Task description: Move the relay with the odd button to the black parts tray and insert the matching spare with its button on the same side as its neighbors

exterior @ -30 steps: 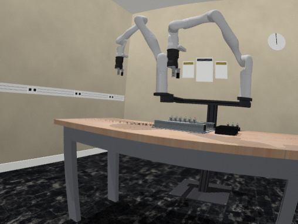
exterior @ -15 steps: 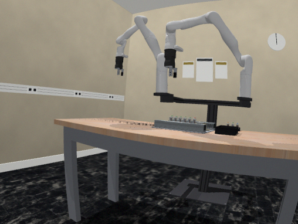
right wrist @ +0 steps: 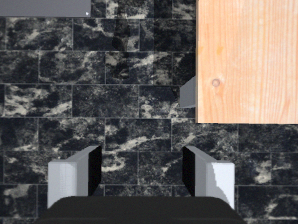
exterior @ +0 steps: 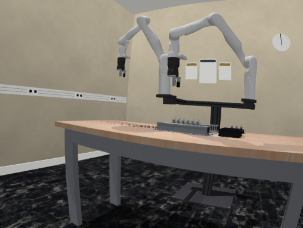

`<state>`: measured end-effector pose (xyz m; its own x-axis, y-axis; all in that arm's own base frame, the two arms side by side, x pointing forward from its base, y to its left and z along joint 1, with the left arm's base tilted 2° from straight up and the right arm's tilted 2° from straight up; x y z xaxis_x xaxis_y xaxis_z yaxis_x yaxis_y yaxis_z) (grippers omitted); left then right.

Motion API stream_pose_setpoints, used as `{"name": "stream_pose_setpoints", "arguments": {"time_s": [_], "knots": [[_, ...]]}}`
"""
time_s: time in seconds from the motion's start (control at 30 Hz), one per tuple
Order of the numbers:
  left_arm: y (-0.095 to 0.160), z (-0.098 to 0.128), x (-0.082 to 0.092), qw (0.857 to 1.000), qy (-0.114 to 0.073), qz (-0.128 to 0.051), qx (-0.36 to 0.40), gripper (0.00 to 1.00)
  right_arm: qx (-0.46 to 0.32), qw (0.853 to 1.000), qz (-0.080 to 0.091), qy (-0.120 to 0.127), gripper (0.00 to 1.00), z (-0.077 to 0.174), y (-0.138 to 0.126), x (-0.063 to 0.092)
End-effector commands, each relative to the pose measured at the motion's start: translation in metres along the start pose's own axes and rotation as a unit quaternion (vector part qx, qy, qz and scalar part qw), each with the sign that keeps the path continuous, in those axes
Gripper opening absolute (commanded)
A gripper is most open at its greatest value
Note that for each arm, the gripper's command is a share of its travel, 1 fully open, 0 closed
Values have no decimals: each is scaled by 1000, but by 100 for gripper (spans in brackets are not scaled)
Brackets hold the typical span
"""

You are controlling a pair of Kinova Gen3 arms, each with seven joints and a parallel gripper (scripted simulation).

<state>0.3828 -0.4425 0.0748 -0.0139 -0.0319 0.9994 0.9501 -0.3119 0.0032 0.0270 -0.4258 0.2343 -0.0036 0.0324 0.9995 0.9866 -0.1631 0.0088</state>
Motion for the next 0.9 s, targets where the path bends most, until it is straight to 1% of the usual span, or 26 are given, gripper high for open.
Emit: {"name": "stream_pose_setpoints", "arguments": {"time_s": [0.0,0.4,0.87], "knots": [[1,1,-9,1000,0,-1,0,100,0,1000,0,-1,100,0,0,1],[3,8,-55,1000,-1,-1,0,100,0,1000,0,-1,100,0,0,1],[3,9,-60,1000,-1,-1,0,100,0,1000,0,-1,100,0,0,1]]}}
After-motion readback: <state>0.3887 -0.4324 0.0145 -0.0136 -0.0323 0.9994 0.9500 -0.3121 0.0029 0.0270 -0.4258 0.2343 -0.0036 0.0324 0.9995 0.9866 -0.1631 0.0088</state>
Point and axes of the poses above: on each arm, the point where the finger pads meet when closed, its own x axis back along the fingers, its own y axis across the jaws, z = x × y, the point moved 4 cm from there along x, back along the fingers, and after that the axes turned 13 degrees about -x, right-handed, at the moved point
